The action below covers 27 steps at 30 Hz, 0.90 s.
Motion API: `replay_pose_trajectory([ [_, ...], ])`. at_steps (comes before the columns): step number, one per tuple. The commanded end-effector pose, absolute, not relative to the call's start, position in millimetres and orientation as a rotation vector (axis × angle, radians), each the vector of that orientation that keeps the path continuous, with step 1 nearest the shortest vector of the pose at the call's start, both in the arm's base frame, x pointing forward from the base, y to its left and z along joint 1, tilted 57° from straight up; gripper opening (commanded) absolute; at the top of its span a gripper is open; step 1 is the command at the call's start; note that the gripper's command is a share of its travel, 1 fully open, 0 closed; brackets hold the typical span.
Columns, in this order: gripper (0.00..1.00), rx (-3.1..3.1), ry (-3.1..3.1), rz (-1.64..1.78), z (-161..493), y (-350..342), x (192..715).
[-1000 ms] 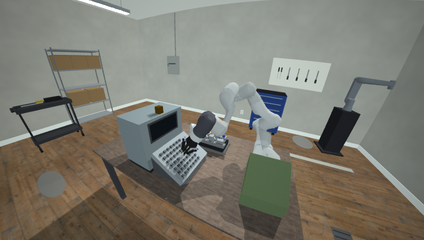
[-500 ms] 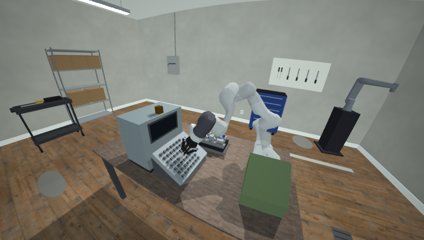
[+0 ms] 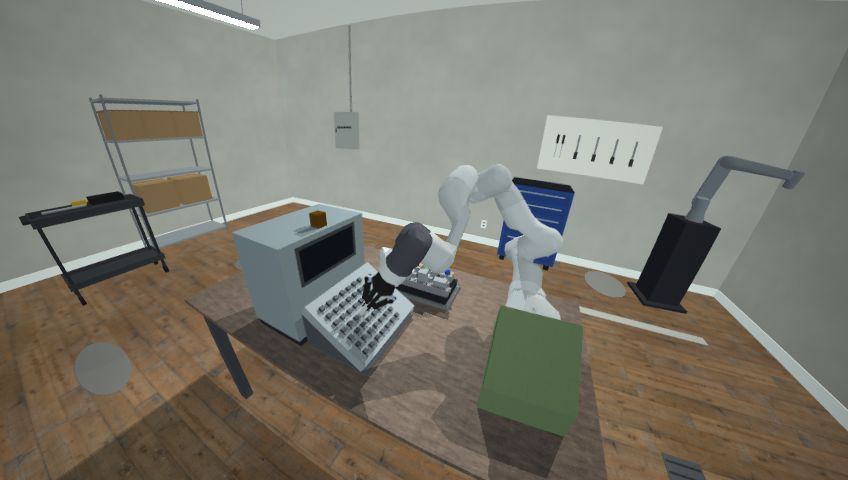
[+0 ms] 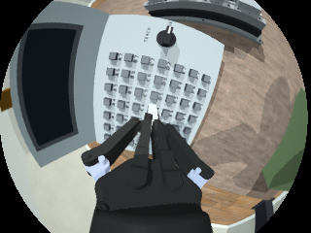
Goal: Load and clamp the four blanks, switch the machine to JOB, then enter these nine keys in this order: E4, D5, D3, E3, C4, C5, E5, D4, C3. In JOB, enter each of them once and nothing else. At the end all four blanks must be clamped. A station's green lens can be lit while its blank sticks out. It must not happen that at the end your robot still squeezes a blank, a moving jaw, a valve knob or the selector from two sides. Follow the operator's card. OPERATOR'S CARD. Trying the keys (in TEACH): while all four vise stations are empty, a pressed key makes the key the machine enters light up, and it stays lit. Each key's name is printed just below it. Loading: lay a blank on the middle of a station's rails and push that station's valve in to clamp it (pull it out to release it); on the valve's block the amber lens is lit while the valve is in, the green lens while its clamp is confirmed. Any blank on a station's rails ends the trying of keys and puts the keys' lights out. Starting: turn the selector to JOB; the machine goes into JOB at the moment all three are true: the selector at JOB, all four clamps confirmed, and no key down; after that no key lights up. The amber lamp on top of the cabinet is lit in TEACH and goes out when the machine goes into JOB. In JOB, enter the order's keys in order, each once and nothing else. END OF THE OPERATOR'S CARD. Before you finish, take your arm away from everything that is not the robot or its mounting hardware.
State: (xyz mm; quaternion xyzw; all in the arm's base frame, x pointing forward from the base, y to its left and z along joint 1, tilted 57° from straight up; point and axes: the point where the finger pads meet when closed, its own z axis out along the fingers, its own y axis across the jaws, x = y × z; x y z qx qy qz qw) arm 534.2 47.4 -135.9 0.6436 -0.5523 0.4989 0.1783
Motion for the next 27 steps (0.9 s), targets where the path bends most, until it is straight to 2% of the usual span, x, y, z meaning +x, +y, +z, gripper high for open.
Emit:
replay_pose_trajectory([
  [1, 0.0, 1.822, -1.567, 1.413, -137, 46, 536],
  [27, 0.0, 1.822, -1.567, 1.413, -126, 66, 525],
])
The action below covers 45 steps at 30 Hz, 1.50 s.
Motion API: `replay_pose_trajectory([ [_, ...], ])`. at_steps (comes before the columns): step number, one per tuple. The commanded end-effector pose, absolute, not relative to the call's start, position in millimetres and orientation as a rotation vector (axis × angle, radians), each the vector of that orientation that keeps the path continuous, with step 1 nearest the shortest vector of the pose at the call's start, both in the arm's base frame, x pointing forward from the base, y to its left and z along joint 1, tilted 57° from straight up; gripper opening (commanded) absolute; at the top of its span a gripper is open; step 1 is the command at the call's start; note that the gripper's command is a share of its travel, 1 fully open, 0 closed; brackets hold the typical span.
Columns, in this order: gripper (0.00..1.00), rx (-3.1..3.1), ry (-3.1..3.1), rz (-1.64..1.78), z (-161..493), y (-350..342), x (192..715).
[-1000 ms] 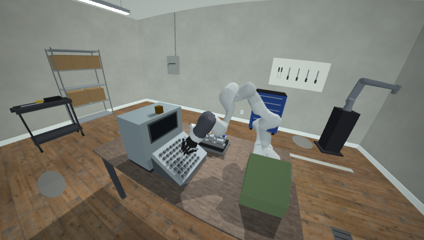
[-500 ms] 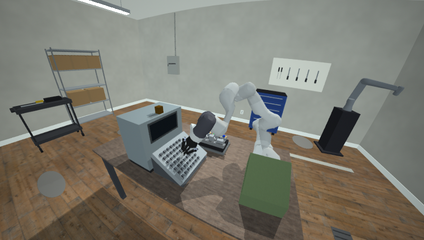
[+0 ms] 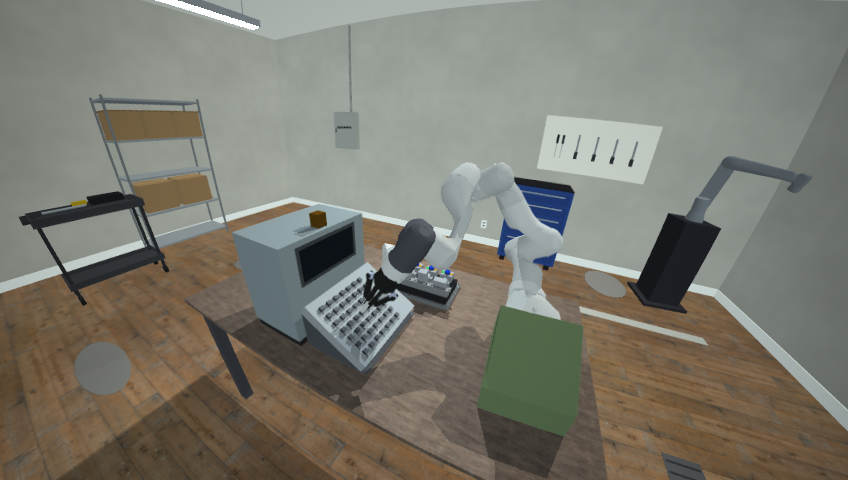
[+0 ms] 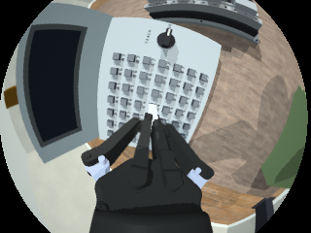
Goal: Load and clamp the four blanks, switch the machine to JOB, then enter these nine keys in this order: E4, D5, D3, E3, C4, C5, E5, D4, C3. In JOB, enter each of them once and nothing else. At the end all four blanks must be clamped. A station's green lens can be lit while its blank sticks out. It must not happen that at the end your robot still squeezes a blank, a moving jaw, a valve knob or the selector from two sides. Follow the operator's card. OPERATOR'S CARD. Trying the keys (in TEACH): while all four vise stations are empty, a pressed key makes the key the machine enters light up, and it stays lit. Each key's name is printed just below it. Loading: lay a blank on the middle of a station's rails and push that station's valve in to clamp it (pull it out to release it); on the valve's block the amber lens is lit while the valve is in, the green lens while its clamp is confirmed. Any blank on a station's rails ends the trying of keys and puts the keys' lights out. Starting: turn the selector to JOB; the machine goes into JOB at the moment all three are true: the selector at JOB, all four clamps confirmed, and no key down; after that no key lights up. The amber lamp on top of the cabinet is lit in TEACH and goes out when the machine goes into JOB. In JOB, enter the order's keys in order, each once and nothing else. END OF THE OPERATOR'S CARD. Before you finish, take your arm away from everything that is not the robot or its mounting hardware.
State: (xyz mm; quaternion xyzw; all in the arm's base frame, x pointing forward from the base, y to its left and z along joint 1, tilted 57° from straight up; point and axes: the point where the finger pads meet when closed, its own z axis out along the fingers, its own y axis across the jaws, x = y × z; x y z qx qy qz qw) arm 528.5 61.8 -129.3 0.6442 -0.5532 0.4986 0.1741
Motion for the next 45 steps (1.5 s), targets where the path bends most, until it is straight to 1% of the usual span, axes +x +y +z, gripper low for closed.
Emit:
replay_pose_trajectory([
  [1, 0.0, 1.822, -1.567, 1.413, -125, 67, 524],
  [19, 0.0, 1.822, -1.567, 1.413, -121, 74, 518],
  [26, 0.0, 1.822, -1.567, 1.413, -130, 66, 496],
  [31, 0.0, 1.822, -1.567, 1.413, -132, 64, 490],
  [45, 0.0, 1.822, -1.567, 1.413, -135, 58, 493],
])
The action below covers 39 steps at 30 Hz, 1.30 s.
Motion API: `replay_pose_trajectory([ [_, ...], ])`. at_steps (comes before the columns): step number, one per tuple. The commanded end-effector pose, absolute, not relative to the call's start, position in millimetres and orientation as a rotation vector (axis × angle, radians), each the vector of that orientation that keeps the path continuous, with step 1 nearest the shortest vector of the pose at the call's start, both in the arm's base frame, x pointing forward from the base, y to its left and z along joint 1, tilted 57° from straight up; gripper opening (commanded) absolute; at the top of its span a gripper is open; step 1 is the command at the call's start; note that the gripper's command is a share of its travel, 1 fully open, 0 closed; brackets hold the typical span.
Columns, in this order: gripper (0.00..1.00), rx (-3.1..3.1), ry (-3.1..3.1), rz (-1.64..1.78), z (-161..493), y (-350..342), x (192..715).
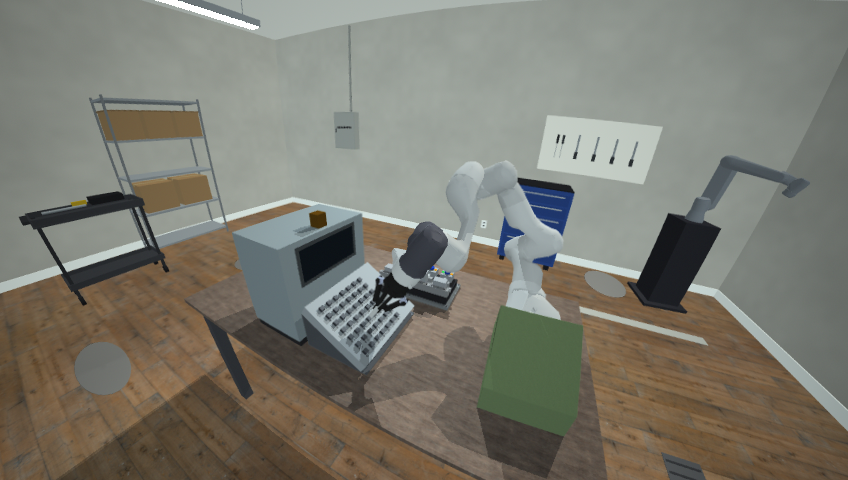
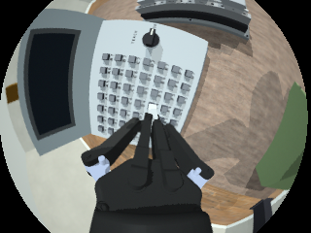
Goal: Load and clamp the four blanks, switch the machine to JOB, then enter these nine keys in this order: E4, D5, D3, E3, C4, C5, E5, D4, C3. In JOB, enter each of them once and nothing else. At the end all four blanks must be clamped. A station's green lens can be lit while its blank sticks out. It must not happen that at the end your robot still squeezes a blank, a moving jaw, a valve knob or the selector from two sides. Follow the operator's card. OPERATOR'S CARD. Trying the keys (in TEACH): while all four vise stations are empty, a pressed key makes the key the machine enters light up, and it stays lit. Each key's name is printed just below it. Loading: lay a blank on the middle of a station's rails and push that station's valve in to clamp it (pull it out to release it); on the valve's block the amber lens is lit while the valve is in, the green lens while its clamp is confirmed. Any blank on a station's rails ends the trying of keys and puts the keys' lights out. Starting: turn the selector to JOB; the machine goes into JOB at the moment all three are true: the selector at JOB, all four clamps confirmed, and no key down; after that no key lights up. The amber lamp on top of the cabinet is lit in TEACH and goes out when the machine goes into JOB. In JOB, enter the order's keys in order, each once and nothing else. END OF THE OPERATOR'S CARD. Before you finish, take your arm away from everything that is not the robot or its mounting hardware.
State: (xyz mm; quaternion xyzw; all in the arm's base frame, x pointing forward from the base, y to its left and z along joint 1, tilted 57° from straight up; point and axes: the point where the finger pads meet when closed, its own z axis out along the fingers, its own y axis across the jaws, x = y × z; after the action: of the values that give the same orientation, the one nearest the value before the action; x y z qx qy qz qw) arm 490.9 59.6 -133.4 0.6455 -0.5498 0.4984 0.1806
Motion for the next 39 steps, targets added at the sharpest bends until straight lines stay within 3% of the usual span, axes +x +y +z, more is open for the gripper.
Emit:
replay_pose_trajectory([
  [1, 0.0, 1.822, -1.567, 1.413, -136, 57, 494],
  [39, 0.0, 1.822, -1.567, 1.413, -142, 46, 500],
])
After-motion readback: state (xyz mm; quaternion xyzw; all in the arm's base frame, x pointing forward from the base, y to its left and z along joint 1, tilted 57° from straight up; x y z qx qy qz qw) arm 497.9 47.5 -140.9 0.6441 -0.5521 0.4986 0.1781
